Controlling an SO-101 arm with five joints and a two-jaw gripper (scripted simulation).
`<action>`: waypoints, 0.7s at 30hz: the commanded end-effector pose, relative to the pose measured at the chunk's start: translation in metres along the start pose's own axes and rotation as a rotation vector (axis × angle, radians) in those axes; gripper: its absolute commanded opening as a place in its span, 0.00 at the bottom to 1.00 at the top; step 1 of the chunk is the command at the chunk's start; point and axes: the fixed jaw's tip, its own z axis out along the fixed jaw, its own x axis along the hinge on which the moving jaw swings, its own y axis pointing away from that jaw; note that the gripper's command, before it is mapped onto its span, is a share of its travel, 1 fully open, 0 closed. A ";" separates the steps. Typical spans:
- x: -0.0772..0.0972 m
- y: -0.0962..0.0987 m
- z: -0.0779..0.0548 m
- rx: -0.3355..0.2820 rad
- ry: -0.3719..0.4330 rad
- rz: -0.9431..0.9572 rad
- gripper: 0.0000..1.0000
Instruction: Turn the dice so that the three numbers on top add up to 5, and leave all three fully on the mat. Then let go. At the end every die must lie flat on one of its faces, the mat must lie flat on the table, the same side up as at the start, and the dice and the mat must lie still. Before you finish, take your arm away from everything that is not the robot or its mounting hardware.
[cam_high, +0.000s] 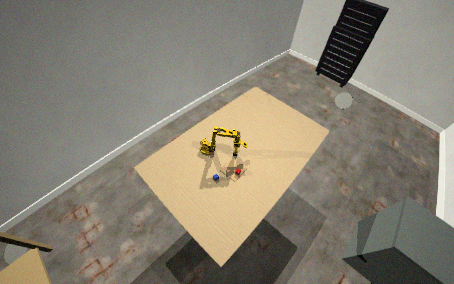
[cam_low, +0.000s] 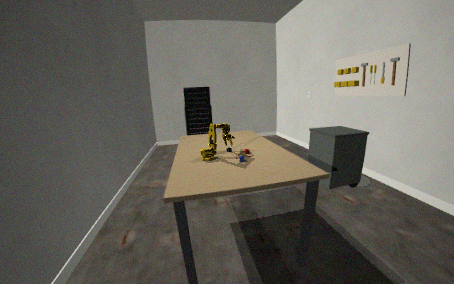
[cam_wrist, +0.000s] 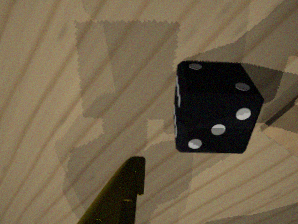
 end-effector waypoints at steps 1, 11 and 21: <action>-0.004 0.002 -0.002 -0.003 -0.032 -0.002 0.35; -0.005 0.002 0.016 -0.003 -0.032 -0.002 0.35; -0.004 0.002 0.028 -0.003 -0.032 -0.002 0.35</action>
